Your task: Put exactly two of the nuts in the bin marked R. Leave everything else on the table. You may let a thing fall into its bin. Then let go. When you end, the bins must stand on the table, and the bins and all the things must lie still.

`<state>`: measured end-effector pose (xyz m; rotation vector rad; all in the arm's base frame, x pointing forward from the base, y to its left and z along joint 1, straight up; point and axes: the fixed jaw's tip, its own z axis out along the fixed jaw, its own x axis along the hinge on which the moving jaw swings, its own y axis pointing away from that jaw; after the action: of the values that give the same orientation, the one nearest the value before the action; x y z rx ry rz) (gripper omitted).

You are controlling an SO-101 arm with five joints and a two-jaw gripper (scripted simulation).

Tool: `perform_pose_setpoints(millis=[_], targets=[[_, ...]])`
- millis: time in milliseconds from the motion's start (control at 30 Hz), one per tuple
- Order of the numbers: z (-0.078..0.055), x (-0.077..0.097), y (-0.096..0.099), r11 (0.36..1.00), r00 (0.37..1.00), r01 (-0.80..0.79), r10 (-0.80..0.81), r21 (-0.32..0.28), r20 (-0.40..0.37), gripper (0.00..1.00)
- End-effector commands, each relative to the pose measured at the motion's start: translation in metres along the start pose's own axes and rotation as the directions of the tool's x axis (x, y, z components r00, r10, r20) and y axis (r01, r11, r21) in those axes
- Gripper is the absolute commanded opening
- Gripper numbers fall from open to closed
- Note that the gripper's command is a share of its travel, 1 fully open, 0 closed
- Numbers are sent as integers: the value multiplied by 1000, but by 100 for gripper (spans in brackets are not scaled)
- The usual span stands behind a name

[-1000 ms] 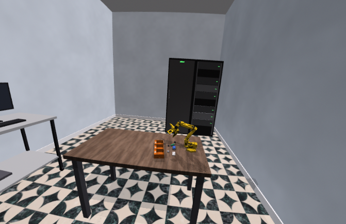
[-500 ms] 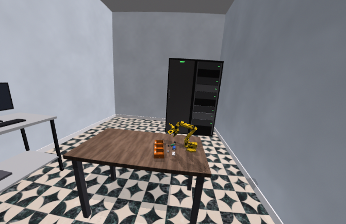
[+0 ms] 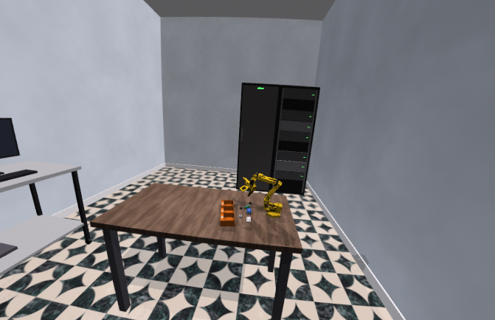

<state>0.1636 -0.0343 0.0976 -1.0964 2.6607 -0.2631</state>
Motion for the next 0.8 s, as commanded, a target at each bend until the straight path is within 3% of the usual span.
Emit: perform_pose_setpoints(millis=[0, 267, 567, 767], targets=[[-5, -5, 0, 997, 997, -80, 80, 2, 12, 100], [-9, -11, 6, 964, 964, -266, 266, -28, -2, 100], [-16, -20, 15, 835, 837, -547, 545, -59, -49, 100], [-18, -23, 18, 773, 775, -632, 628, -62, -69, 100]])
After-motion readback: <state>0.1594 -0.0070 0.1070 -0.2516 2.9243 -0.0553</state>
